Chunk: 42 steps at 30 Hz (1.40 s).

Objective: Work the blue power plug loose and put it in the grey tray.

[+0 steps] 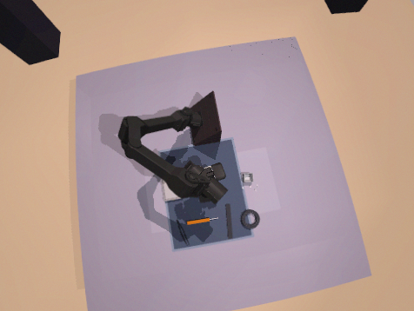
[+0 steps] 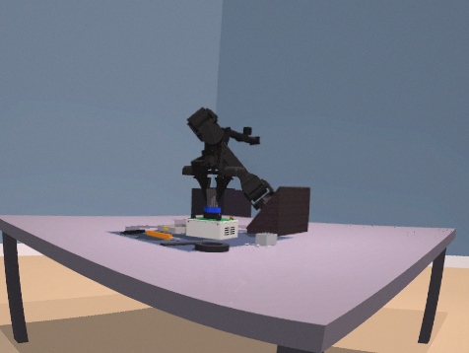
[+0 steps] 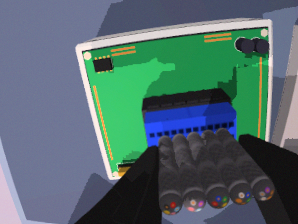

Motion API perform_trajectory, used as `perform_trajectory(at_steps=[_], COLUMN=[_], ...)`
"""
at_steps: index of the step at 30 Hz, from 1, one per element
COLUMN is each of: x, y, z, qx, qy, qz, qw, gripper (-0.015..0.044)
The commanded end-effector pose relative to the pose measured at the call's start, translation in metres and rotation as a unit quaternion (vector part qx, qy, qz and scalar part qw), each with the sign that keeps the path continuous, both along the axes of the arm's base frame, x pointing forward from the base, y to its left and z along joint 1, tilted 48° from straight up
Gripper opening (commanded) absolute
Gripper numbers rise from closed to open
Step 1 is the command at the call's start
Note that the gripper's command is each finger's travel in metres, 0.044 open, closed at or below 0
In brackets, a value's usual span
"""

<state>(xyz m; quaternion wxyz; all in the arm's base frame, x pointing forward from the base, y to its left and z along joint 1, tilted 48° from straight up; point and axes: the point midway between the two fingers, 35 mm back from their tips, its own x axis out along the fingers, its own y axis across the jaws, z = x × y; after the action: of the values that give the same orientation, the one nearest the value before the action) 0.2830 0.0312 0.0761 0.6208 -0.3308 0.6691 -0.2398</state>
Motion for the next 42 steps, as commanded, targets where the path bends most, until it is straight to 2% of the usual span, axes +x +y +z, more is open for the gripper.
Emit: perform_trajectory(at_steps=[1, 42], x=[0.0, 0.0], y=[0.0, 0.02], z=[0.0, 0.017], qx=[0.001, 0.002], qy=[0.0, 0.001], qz=[0.001, 0.001], qw=[1.0, 1.0], gripper=[0.0, 0.0])
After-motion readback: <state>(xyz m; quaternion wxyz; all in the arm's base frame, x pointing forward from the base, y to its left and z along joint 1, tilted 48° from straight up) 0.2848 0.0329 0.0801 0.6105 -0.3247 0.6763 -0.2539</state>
